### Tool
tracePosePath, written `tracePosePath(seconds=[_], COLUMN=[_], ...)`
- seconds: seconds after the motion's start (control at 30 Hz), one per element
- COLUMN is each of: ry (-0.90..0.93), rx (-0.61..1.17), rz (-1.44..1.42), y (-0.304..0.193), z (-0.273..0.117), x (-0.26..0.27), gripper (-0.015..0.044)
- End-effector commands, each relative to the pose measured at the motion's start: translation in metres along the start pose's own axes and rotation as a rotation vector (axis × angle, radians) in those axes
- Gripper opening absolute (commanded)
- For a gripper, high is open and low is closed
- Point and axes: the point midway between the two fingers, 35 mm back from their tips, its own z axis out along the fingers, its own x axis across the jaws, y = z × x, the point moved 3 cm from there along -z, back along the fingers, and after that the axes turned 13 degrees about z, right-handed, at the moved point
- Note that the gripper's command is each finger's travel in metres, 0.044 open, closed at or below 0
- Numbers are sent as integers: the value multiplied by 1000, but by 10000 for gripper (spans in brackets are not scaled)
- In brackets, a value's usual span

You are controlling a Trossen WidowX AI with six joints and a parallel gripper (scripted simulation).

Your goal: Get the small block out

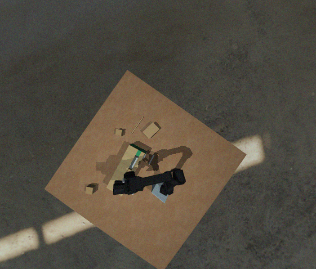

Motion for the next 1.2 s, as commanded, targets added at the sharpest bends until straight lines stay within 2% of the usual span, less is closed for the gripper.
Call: tracePosePath(seconds=[0.0,0.13,1.17], ry=[-113,-191,-190], rx=[-64,-106,-105], rz=[259,428,428], y=[56,93,109], z=[14,22,59], x=[-4,-14,-26], gripper=[400,400,400])
